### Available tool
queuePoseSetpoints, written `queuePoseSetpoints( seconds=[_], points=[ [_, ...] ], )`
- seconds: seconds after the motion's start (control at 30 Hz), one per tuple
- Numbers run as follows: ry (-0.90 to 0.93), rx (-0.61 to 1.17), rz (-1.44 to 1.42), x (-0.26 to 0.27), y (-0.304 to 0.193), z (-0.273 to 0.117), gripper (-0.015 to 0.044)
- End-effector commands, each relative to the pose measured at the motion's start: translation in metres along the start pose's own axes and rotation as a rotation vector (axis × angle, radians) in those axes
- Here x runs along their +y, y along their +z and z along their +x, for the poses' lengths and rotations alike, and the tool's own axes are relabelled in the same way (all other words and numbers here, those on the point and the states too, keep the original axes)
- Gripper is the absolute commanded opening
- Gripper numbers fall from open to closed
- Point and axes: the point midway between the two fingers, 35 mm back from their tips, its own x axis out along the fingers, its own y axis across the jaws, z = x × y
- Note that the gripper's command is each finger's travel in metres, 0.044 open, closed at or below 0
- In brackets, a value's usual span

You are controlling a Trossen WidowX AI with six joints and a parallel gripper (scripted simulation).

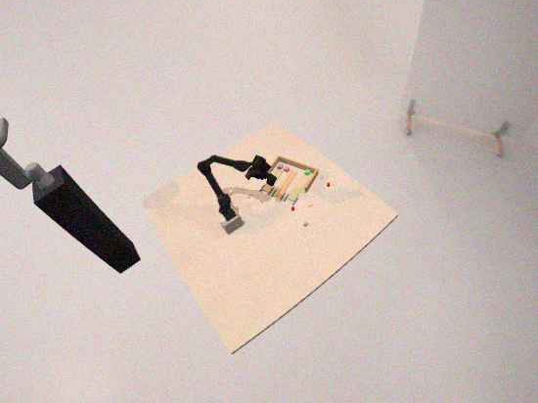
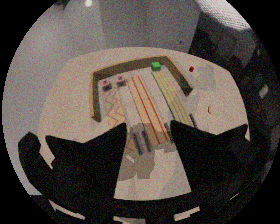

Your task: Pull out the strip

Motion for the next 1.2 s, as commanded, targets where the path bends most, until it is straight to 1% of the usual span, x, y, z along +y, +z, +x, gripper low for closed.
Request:
queuePoseSetpoints(
  seconds=[0.0,0.17,0.23,0.27,0.7,1.17],
  points=[
    [0.019,0.212,-0.079,0.015,-0.003,0.030,0.0138],
    [0.088,0.544,-0.211,0.043,-0.029,0.059,0.0006],
    [0.130,0.670,-0.263,0.056,-0.040,0.066,0.0000],
    [0.143,0.704,-0.278,0.059,-0.043,0.067,0.0000],
    [0.147,0.715,-0.283,0.061,-0.045,0.068,0.0000],
    [0.145,0.715,-0.283,0.061,-0.058,0.086,0.0000]
  ],
)
